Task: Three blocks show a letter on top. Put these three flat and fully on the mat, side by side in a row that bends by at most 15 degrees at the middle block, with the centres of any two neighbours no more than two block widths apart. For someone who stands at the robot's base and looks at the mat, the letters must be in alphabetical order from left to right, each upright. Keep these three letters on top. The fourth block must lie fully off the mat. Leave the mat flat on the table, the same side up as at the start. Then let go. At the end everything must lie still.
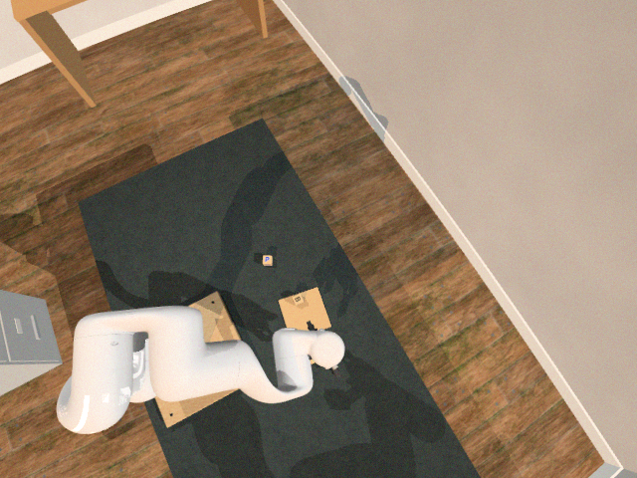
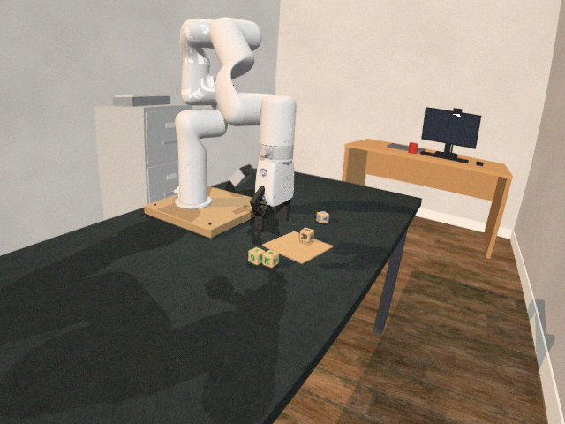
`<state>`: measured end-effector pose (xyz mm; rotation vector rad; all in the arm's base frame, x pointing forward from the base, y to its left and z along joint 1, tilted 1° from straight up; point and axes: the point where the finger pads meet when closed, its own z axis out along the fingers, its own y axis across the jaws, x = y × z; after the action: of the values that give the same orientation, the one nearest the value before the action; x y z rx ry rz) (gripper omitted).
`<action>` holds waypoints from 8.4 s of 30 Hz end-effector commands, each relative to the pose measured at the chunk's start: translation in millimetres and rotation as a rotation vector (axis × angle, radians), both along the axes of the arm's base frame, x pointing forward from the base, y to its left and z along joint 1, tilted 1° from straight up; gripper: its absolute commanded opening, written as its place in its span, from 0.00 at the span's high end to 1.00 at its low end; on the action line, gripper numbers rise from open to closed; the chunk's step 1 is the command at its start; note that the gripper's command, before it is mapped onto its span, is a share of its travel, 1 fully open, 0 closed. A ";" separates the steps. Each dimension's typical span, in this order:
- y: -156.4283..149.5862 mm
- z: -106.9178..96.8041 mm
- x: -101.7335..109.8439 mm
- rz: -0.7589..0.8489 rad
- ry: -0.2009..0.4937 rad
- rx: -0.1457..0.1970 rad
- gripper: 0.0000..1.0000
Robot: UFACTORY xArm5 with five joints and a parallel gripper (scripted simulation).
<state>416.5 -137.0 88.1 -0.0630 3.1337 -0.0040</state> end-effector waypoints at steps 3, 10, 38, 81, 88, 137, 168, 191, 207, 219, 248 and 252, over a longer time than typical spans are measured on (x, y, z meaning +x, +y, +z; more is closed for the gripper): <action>18.6 0.9 6.8 0.143 -0.003 -0.002 0.00; 47.7 0.2 13.8 0.361 -0.002 -0.003 0.00; 160.7 -2.4 21.7 1.189 0.001 -0.006 0.00; 326.2 -6.3 -21.6 2.447 0.003 -0.011 0.00; 345.6 -6.8 -31.7 2.606 0.003 -0.011 0.00; 346.0 -9.1 -31.8 2.611 0.003 -0.011 0.31; 345.4 -44.5 -29.6 2.615 0.003 -0.012 0.31; 345.3 -58.3 -28.7 2.615 0.003 -0.012 0.31; 345.3 -58.3 -28.7 2.615 0.003 -0.012 0.31; 345.3 -58.3 -28.7 2.615 0.003 -0.012 0.31; 345.3 -58.3 -28.7 2.615 0.003 -0.012 0.31; 345.3 -58.3 -28.7 2.615 0.003 -0.012 0.31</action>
<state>386.6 207.6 28.5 -3.0496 0.7563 0.0006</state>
